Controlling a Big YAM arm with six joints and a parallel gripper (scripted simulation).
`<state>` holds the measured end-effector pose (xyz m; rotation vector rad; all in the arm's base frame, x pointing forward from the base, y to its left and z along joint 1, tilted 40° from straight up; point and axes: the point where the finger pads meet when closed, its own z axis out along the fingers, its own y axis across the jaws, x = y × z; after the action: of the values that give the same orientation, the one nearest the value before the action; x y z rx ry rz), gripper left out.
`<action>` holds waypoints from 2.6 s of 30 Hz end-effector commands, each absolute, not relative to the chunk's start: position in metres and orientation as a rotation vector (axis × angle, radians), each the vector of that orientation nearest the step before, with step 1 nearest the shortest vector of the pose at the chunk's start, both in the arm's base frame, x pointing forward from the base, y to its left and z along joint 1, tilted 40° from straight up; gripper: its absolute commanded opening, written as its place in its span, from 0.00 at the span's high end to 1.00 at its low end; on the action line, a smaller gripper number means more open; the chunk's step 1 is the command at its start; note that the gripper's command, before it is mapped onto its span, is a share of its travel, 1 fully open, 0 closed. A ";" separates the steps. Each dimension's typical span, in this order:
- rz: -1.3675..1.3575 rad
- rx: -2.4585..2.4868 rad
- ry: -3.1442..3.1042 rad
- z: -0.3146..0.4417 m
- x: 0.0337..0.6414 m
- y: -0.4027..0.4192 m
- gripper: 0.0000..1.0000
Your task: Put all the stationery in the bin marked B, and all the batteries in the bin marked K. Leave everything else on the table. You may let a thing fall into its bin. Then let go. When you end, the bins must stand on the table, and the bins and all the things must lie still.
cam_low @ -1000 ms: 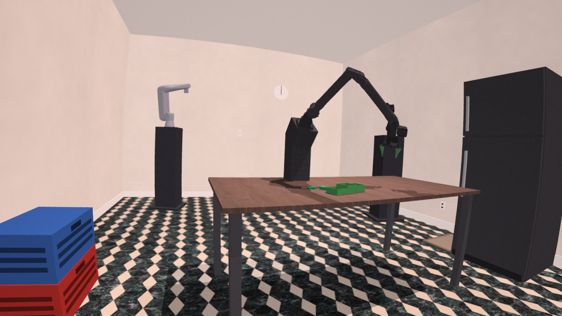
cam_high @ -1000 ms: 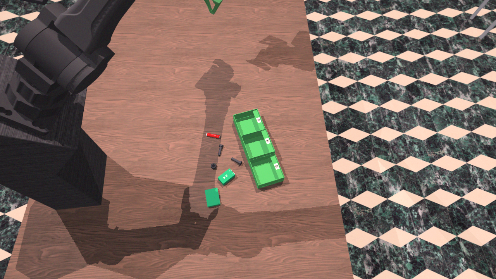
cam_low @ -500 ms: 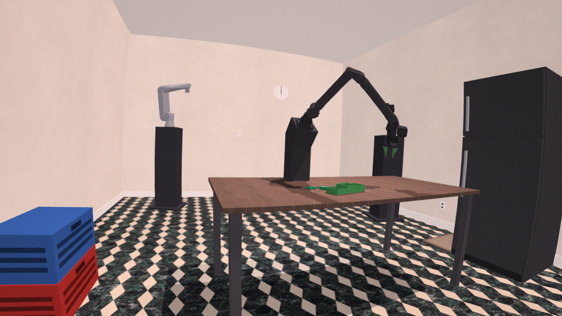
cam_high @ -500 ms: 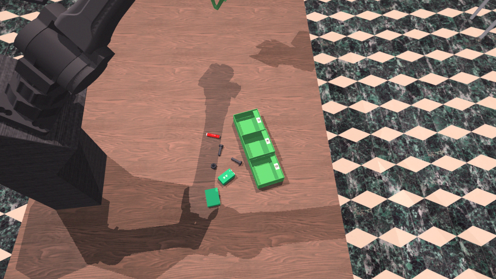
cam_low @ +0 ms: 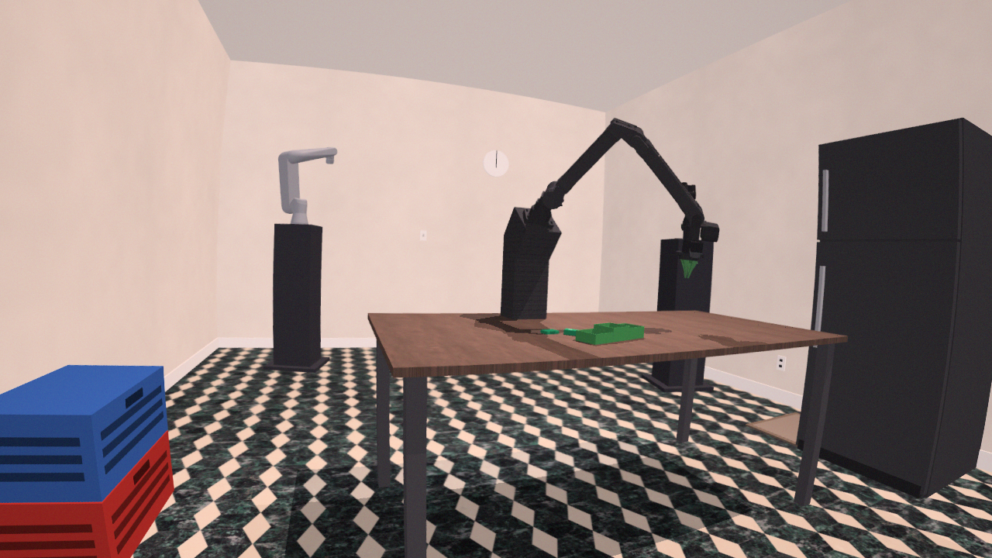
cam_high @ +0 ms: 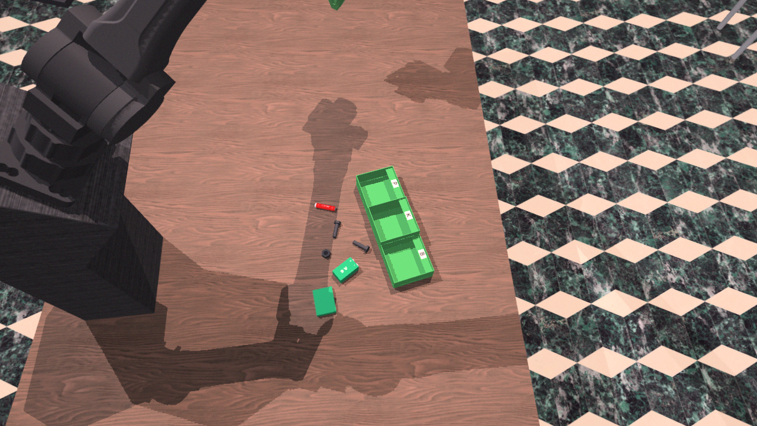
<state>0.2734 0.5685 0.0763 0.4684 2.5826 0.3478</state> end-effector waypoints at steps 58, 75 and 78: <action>0.316 0.177 2.575 0.104 0.415 0.330 0.91; 0.267 0.016 2.531 0.095 0.423 0.209 0.91; 0.251 -0.024 2.515 0.093 0.420 0.185 0.91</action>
<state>0.4161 0.2023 0.0818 0.0667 2.5608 0.2599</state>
